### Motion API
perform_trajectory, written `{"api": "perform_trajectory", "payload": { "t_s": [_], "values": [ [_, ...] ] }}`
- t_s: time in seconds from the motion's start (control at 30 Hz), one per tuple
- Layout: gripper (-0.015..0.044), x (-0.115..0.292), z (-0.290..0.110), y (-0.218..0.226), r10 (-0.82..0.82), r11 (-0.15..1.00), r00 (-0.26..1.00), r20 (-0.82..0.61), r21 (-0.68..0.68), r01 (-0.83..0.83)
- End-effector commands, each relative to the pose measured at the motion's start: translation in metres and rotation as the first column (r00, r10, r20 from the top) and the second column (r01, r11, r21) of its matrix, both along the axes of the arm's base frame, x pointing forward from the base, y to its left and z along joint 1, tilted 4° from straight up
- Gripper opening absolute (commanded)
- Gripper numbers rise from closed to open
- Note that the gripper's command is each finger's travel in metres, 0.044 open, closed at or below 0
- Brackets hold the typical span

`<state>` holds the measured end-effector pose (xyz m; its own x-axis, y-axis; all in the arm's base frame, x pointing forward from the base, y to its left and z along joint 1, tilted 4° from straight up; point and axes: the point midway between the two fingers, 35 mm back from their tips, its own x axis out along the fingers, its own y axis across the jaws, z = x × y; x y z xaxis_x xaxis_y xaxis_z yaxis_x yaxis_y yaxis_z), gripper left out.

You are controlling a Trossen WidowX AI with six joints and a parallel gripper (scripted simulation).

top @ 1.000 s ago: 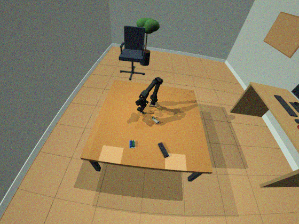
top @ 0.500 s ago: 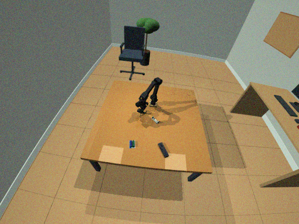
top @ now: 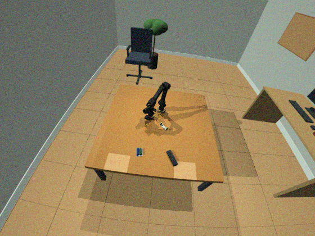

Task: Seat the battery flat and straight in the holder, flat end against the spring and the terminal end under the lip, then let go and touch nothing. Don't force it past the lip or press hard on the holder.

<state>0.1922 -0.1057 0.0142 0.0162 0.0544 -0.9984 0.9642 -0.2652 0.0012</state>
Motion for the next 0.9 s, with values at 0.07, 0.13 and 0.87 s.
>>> {"api": "perform_trajectory", "payload": {
  "t_s": [0.07, 0.13, 0.87],
  "values": [
    [0.0069, 0.000, -0.001, 0.001, -0.005, 1.000, 1.000, 0.002, 0.004, 0.005],
    [0.0064, 0.000, -0.001, 0.001, -0.005, 1.000, 1.000, 0.002, 0.004, 0.005],
    [0.0064, 0.015, 0.054, 0.013, -0.040, 0.999, 0.999, -0.001, 0.004, 0.040]
  ]
}}
